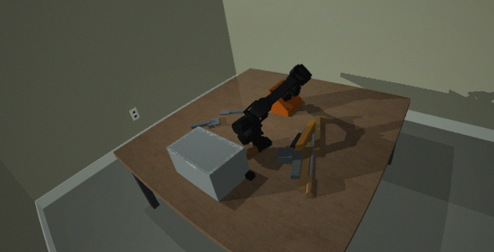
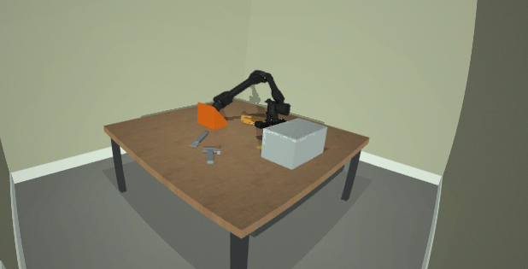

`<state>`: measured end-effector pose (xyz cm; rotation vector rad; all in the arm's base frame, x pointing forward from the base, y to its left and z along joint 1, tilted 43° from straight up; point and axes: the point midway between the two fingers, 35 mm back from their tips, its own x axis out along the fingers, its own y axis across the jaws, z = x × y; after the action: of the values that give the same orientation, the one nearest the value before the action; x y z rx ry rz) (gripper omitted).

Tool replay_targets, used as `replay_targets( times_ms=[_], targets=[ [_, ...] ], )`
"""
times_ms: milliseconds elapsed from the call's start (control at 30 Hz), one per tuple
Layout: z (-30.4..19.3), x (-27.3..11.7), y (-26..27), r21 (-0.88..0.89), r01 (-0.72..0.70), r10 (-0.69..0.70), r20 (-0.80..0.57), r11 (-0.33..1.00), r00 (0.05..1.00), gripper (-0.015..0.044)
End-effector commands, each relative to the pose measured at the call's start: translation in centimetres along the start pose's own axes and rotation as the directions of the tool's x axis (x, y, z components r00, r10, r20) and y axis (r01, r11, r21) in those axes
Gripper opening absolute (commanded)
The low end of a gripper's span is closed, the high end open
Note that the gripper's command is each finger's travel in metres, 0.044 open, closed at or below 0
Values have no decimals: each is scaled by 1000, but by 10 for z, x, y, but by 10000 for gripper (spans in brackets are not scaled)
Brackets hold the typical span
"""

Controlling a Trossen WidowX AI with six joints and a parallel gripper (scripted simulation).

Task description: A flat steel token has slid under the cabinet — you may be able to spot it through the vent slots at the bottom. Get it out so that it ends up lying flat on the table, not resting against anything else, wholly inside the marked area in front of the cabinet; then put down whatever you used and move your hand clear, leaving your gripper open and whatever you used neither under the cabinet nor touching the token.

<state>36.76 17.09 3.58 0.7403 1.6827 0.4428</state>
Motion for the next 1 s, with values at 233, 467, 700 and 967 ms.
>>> replay_targets(
  times_ms=[233, 467, 700, 967],
  targets=[
    [-12, 1, -1, 5, 7, -7, -2, 1000, 1000, 0],
    [-19, 1, 0, 5, 7, -7, -2, 1000, 1000, 0],
    [-27, 1, 0, 5, 7, -7, -2, 1000, 1000, 0],
    [-36, 1, 1, 5, 7, -7, -3, 1000, 1000, 0]
  ],
)
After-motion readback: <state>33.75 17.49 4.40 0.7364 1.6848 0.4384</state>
